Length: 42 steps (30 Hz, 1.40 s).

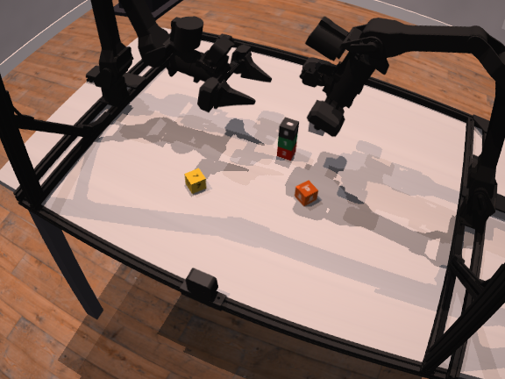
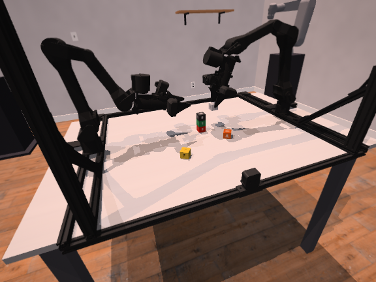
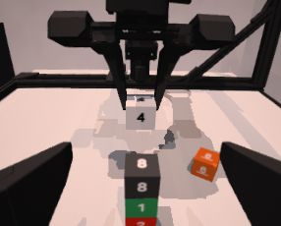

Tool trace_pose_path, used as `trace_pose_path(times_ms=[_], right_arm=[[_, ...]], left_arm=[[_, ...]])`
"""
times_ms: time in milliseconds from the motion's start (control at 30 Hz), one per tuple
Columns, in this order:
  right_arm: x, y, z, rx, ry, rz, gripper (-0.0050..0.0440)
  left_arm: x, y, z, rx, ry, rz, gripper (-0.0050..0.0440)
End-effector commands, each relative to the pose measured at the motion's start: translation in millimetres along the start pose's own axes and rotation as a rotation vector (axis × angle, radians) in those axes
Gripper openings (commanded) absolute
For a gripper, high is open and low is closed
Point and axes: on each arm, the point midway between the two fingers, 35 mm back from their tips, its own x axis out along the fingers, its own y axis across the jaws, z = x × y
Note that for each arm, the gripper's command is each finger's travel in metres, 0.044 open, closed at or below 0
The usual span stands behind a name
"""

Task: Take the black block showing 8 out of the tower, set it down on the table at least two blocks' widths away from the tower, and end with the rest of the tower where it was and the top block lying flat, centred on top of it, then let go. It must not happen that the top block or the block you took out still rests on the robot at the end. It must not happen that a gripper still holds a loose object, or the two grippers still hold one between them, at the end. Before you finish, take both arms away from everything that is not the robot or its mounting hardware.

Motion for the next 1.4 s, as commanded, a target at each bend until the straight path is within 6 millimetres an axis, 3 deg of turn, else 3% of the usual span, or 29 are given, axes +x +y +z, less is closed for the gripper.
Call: trace_pose_path(times_ms=[0, 200, 367, 667, 867, 1133, 1367], right_arm=[[-1, 0, 1, -0.006, -0.005, 0.003, 0.0000], [-1, 0, 1, -0.006, -0.005, 0.003, 0.0000], [-1, 0, 1, -0.006, -0.005, 0.003, 0.0000], [-1, 0, 1, -0.006, -0.005, 0.003, 0.0000], [-1, 0, 1, -0.006, -0.005, 0.003, 0.0000], [-1, 0, 1, -0.006, -0.005, 0.003, 0.0000], [-1, 0, 1, -0.006, -0.005, 0.003, 0.0000]], left_arm=[[1, 0, -34, 0.003, 0.033, -0.005, 0.0400], [4, 0, -53, 0.004, 0.018, -0.005, 0.0400], [6, 0, -54, 0.004, 0.018, -0.005, 0.0400], [97, -1, -55, 0.004, 0.018, -0.005, 0.0400], [104, -1, -56, 0.004, 0.018, -0.005, 0.0400], [104, -1, -56, 0.004, 0.018, -0.005, 0.0208], [104, -1, -56, 0.004, 0.018, -0.005, 0.0175]])
